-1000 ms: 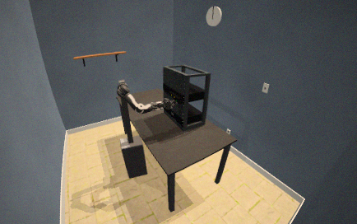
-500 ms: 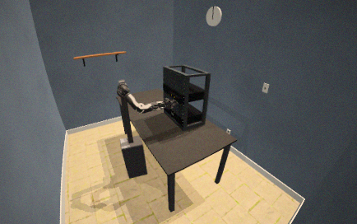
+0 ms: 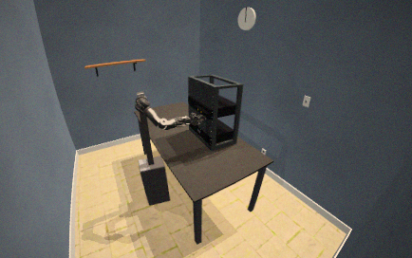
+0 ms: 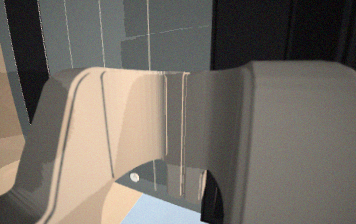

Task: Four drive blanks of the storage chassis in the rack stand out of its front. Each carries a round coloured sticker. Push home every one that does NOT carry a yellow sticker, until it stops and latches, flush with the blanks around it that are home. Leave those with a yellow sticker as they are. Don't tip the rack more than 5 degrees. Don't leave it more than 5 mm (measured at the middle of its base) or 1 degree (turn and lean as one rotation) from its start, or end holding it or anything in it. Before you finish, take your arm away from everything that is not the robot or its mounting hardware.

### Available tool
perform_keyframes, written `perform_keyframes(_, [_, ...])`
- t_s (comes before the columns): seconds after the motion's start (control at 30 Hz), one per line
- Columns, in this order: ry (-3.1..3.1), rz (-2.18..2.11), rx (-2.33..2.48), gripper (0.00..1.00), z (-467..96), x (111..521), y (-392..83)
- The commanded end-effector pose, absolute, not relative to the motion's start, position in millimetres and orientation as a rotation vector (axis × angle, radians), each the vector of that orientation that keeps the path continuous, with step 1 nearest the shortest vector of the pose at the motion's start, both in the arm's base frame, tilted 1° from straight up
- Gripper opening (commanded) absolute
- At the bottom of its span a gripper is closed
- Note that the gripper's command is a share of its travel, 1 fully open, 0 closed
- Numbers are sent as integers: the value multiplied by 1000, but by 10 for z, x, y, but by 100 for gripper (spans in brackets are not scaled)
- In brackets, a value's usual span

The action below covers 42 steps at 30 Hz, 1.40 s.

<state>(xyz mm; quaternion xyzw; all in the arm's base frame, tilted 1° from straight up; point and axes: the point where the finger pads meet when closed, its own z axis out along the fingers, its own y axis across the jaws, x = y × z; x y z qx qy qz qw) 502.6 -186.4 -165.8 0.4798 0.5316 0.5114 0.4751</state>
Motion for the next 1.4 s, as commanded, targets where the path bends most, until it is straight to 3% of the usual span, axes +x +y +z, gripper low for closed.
perform_keyframes(0.0, [1309,1272,1156,0,-1615,5045,-1790])
perform_keyframes(1.37, [1308,1275,1153,0,-1575,5092,-1749])
